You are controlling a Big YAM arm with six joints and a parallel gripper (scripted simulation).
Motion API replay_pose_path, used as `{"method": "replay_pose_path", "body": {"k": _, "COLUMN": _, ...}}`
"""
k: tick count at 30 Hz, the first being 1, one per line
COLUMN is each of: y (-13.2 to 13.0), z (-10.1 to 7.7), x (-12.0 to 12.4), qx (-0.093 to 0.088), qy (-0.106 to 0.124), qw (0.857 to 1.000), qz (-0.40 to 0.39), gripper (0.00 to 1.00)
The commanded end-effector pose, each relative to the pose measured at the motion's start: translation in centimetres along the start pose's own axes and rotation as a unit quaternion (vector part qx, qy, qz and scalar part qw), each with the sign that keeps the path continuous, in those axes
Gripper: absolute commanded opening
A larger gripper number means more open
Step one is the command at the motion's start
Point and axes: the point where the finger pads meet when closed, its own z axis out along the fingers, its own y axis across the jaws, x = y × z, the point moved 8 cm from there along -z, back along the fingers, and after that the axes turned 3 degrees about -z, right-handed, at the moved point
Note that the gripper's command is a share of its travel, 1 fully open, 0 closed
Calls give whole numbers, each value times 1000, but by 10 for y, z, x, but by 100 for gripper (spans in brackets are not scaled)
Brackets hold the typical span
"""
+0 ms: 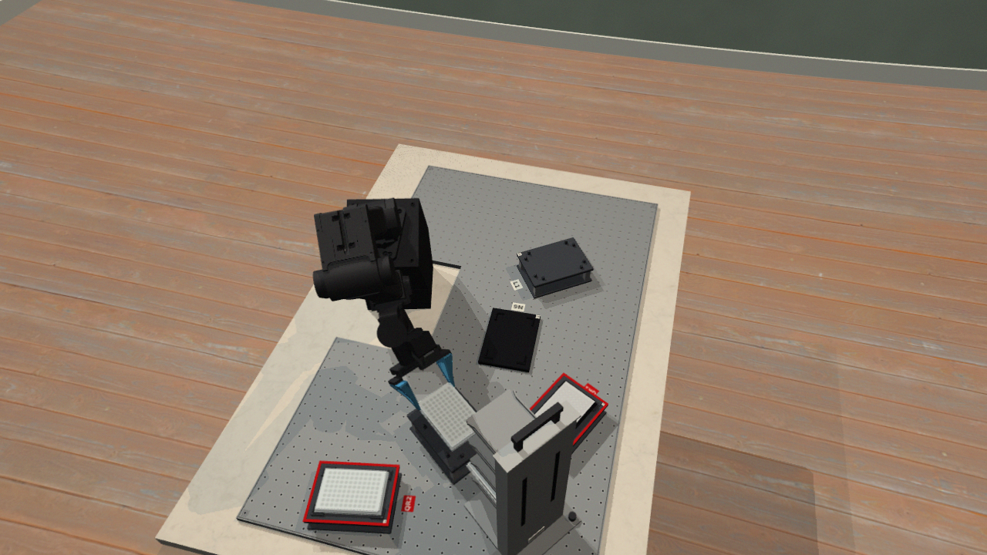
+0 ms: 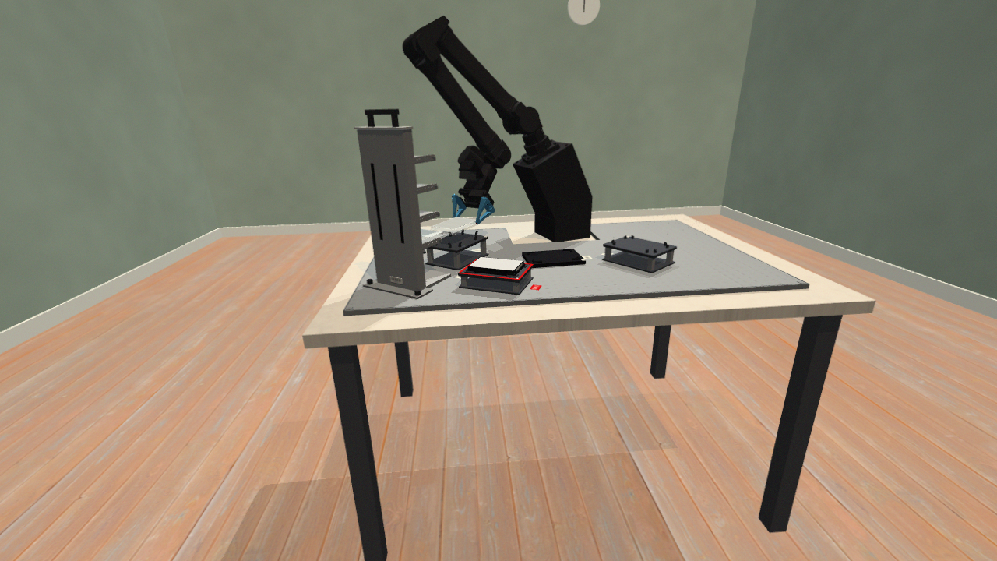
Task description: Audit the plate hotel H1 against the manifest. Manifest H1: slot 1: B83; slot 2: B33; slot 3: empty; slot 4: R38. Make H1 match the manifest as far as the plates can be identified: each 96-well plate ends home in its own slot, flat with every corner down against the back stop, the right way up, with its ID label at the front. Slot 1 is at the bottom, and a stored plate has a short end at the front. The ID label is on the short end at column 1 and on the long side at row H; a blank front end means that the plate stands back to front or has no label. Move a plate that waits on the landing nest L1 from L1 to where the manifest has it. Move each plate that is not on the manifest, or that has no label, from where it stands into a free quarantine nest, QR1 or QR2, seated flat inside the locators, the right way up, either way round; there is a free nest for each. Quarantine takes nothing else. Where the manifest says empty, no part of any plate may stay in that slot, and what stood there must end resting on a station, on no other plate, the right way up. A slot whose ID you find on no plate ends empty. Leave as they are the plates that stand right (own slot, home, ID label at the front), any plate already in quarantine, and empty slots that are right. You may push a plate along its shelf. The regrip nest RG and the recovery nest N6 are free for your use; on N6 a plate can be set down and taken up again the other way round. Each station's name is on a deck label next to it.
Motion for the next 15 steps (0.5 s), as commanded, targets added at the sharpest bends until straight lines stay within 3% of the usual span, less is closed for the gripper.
{"method": "replay_pose_path", "body": {"k": 1, "y": 6, "z": -9, "x": -2, "qx": -9, "qy": 8, "qw": 1000, "qz": 7, "gripper": 86}}
{"method": "replay_pose_path", "body": {"k": 15, "y": 4, "z": -14, "x": -11, "qx": -8, "qy": 4, "qw": 1000, "qz": 6, "gripper": 86}}
